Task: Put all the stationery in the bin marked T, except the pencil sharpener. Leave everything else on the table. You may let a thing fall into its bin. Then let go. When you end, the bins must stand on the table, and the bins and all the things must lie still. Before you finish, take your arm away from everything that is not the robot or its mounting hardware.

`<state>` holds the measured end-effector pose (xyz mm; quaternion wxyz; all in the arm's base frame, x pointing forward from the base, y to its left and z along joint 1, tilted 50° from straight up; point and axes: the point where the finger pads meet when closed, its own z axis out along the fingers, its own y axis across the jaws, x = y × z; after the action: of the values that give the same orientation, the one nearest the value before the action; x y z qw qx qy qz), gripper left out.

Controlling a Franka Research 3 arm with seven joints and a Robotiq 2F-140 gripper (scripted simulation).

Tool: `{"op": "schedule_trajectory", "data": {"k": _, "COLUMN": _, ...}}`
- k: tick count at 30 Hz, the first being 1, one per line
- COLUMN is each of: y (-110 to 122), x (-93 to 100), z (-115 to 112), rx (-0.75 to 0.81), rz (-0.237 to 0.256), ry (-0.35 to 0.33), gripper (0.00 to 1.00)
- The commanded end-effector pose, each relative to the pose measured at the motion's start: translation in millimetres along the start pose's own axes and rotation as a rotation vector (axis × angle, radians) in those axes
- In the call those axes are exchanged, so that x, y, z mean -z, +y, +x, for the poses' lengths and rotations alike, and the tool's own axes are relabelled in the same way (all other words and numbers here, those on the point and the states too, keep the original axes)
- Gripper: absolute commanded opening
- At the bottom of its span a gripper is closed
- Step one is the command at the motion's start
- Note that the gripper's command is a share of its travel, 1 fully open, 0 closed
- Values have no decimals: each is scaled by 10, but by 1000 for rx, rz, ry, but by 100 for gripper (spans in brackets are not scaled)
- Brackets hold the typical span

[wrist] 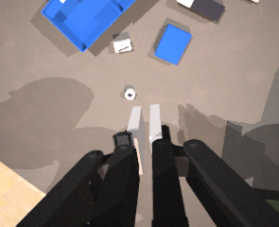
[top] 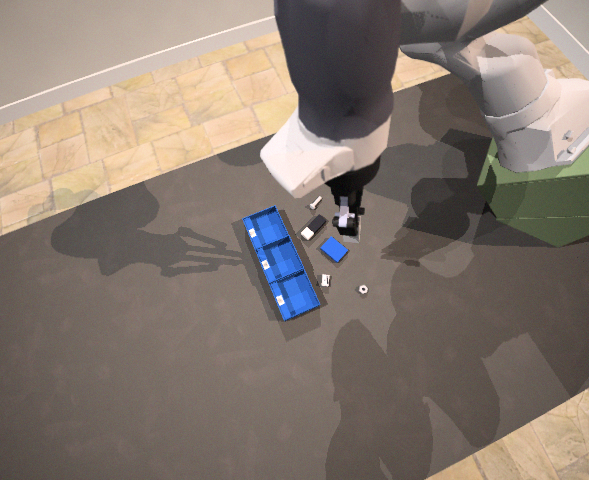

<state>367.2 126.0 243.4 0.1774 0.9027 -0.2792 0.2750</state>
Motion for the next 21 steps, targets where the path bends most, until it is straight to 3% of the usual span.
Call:
{"op": "schedule_trajectory", "data": {"k": 1, "y": 78, "x": -8, "z": 45, "rx": 121, "rz": -17, "ry": 14, "gripper": 5}}
{"op": "schedule_trajectory", "data": {"k": 21, "y": 215, "x": 61, "z": 208, "rx": 483, "rz": -102, "ry": 149, "gripper": 5}}
